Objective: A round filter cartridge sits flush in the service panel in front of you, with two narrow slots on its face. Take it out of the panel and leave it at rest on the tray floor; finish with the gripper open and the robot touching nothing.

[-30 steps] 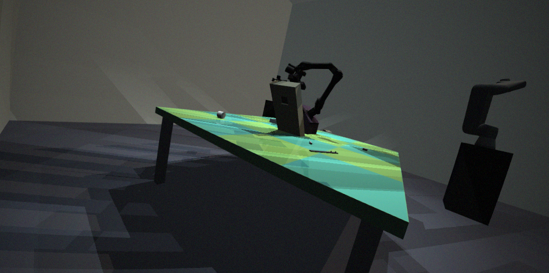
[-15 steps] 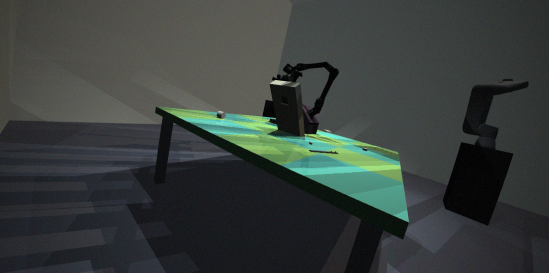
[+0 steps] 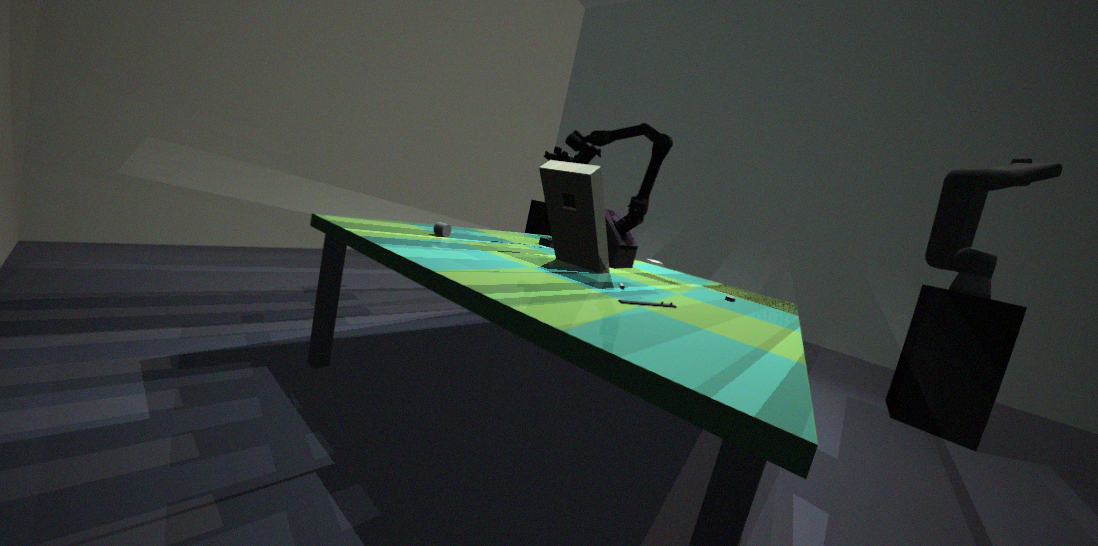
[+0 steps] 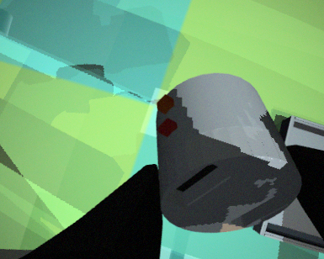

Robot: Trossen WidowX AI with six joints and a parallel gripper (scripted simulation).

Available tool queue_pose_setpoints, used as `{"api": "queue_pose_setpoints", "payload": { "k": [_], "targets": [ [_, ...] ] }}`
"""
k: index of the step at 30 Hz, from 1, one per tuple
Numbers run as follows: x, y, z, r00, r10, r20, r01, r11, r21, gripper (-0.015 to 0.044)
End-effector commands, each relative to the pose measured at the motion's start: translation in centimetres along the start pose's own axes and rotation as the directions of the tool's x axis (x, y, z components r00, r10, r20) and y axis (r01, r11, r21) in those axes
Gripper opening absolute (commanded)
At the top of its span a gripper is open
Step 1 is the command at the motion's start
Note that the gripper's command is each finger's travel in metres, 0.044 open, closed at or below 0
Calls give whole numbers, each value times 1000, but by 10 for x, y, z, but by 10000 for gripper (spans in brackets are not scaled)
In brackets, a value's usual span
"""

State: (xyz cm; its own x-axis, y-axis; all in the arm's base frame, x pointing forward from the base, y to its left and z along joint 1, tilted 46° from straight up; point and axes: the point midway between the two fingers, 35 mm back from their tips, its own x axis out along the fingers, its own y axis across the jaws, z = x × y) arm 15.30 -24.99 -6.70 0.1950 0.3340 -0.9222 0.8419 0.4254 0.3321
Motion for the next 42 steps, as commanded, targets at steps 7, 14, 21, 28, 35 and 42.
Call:
{"api": "queue_pose_setpoints", "payload": {
  "k": [7,14,21,28,35,42],
  "targets": [
    [30,-60,-15,994,-104,15,100,982,161,0],
    [62,-108,-51,981,-194,-21,191,936,295,0],
    [87,-144,-90,961,-270,-55,266,858,440,0],
    [97,-157,-110,950,-304,-72,297,806,512,0],
    [109,-159,-115,950,-304,-73,297,806,512,0],
    [134,-160,-128,950,-304,-73,298,806,512,0]
  ]
}}
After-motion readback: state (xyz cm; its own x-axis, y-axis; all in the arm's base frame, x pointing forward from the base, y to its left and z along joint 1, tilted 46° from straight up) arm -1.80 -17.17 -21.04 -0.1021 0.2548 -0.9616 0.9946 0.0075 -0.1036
